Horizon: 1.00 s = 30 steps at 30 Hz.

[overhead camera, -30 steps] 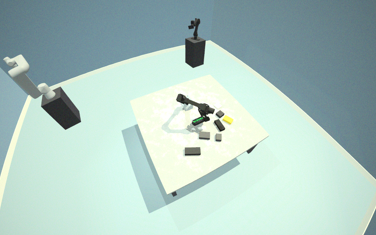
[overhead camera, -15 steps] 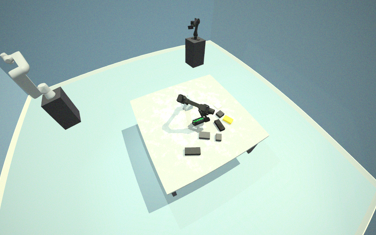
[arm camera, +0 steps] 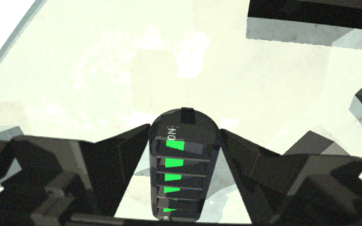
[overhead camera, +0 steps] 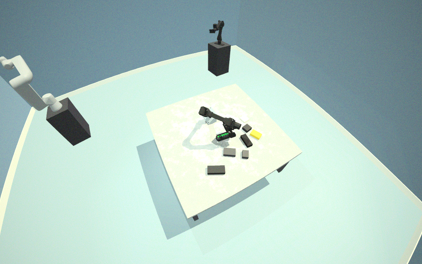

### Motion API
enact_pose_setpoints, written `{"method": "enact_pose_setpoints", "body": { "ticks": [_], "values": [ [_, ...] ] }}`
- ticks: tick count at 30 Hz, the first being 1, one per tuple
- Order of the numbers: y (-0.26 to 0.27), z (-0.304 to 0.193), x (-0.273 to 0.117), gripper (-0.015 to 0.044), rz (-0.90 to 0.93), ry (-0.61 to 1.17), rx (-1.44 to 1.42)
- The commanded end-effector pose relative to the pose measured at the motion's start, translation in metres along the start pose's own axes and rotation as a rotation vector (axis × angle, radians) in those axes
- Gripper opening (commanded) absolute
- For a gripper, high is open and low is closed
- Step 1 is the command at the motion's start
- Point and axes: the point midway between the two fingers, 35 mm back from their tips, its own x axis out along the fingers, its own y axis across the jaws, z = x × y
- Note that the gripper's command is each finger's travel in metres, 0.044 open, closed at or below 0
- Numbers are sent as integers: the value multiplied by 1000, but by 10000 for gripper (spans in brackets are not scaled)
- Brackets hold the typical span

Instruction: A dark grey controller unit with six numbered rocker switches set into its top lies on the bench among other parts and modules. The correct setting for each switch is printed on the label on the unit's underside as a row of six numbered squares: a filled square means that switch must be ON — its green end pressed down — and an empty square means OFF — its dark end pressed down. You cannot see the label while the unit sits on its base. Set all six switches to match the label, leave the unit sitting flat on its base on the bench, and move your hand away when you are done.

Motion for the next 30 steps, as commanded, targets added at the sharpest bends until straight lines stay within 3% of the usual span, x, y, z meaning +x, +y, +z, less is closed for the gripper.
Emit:
{"method": "enact_pose_setpoints", "body": {
  "ticks": [1,11,15,24,30],
  "values": [
    [0,-1,3,337,-2,8,-3],
    [0,0,2,337,0,1,0],
    [0,0,3,440,2,2,-1],
    [0,-2,2,440,2,2,-1],
    [0,-58,-36,440,3,3,-1]
  ]
}}
